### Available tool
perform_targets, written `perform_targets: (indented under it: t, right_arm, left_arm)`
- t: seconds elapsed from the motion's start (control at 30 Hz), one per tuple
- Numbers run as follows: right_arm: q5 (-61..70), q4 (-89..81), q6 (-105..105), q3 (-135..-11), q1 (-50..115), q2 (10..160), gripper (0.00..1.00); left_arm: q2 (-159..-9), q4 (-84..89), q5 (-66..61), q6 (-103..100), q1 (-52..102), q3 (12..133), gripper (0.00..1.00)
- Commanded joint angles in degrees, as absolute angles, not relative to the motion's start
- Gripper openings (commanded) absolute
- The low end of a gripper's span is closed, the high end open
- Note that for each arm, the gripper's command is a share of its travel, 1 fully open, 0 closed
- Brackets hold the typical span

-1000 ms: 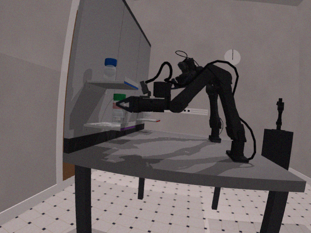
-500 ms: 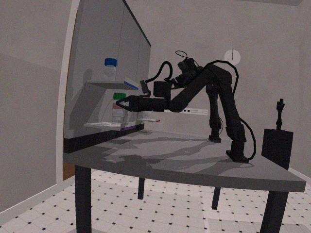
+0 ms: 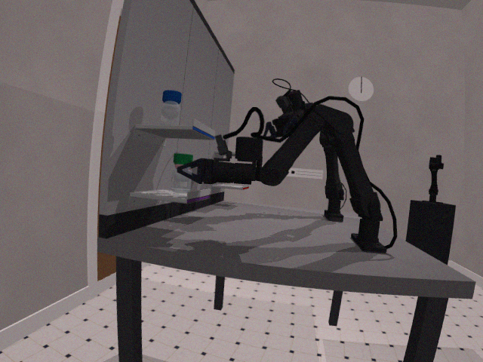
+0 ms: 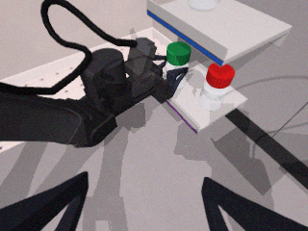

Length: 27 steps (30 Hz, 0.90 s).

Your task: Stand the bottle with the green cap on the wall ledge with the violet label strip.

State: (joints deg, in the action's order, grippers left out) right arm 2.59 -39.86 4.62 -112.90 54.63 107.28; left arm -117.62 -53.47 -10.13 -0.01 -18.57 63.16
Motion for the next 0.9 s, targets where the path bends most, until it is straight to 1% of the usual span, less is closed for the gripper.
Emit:
perform_targets:
  t: [0.0,0.47,0.5,0.53,0.87]
  right_arm:
    - [2.5,-39.5,4.7,-114.4,54.9,106.5,0.89]
    - [2.5,-39.5,4.7,-114.4,54.9,106.5,0.89]
    - [2.5,-39.5,4.7,-114.4,54.9,106.5,0.89]
    - [2.5,-39.5,4.7,-114.4,54.9,106.5,0.89]
    - [2.5,-39.5,4.7,-114.4,54.9,106.5,0.89]
  left_arm:
    - [-118.1,-59.6,-9.4,0.6,-17.9,62.9,0.52]
    - [-118.1,-59.1,-9.9,0.2,-18.2,63.2,0.52]
    - [-118.1,-59.1,-9.9,0.2,-18.2,63.2,0.63]
    - [-118.1,-59.1,-9.9,0.2,-18.2,63.2,0.72]
    - [-115.5,-61.2,-9.9,-0.1,-18.5,59.6,0.72]
